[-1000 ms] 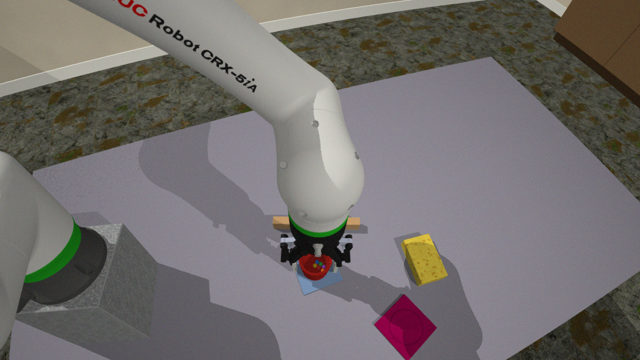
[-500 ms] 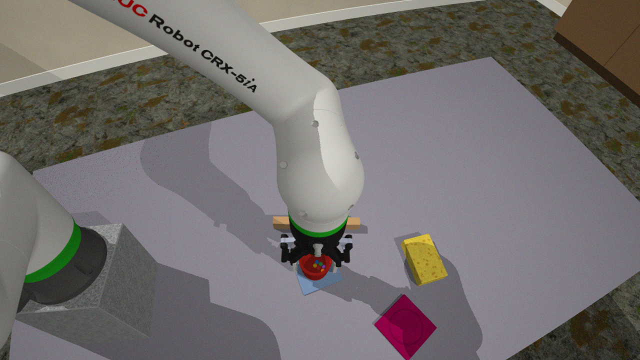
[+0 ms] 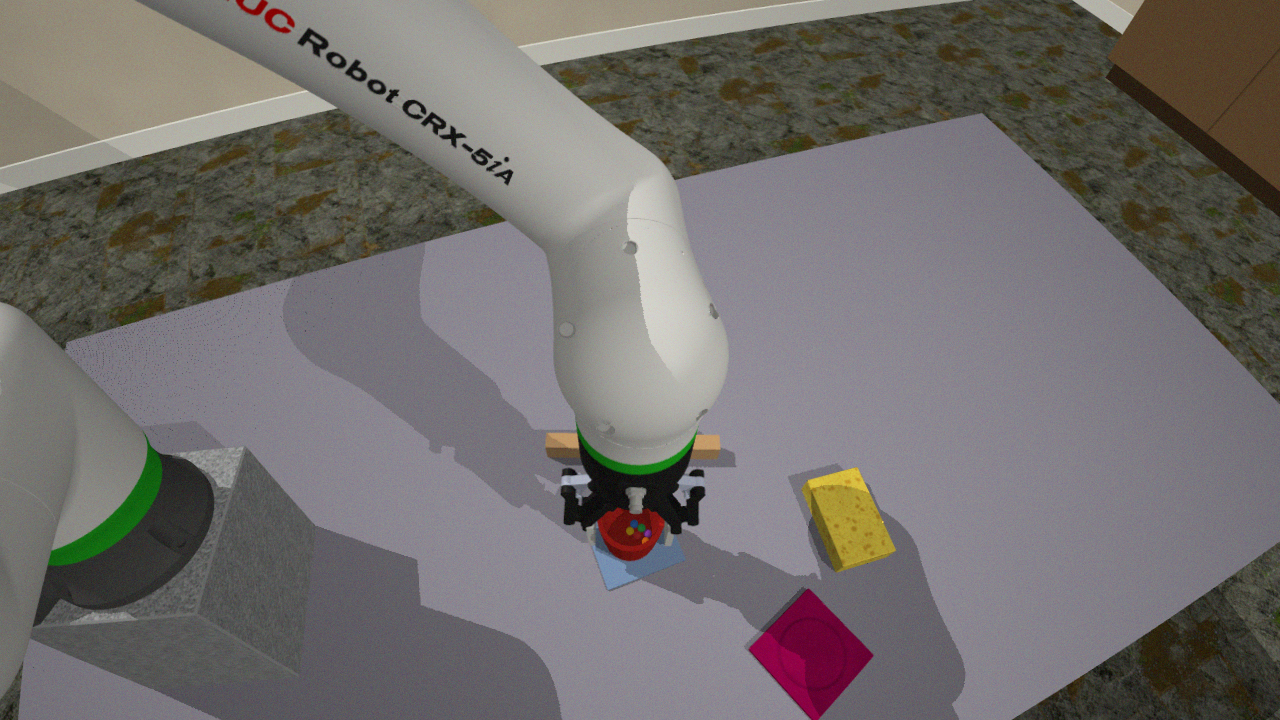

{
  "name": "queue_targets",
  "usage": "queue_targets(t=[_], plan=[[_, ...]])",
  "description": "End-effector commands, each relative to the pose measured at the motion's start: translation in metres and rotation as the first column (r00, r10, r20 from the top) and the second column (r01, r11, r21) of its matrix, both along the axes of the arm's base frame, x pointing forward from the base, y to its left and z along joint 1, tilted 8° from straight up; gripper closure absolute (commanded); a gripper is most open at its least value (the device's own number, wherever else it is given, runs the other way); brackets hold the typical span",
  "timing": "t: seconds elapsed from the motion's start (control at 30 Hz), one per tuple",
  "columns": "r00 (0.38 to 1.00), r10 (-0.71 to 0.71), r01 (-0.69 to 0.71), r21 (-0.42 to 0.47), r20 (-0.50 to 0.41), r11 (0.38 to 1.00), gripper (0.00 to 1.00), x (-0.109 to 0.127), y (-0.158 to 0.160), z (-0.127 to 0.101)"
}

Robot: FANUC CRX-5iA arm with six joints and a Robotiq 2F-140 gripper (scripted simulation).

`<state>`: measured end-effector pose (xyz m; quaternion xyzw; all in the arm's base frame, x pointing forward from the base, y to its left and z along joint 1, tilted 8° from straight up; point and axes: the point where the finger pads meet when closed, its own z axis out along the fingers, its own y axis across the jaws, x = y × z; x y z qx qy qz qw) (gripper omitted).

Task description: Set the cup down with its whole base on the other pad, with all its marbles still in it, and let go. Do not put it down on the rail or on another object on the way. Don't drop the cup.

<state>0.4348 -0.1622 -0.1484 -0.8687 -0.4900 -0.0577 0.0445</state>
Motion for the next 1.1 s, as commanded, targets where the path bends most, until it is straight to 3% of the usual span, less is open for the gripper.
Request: queue_targets(t=[0.0,1.07], plan=[[1.0,0.0,0.0,0.0,0.0,1.0,0.46,0.0001,-0.0002,0.0001],[1.0,0.0,0.0,0.0,0.0,1.0,0.49,0.0001,-0.0002,0.0001]])
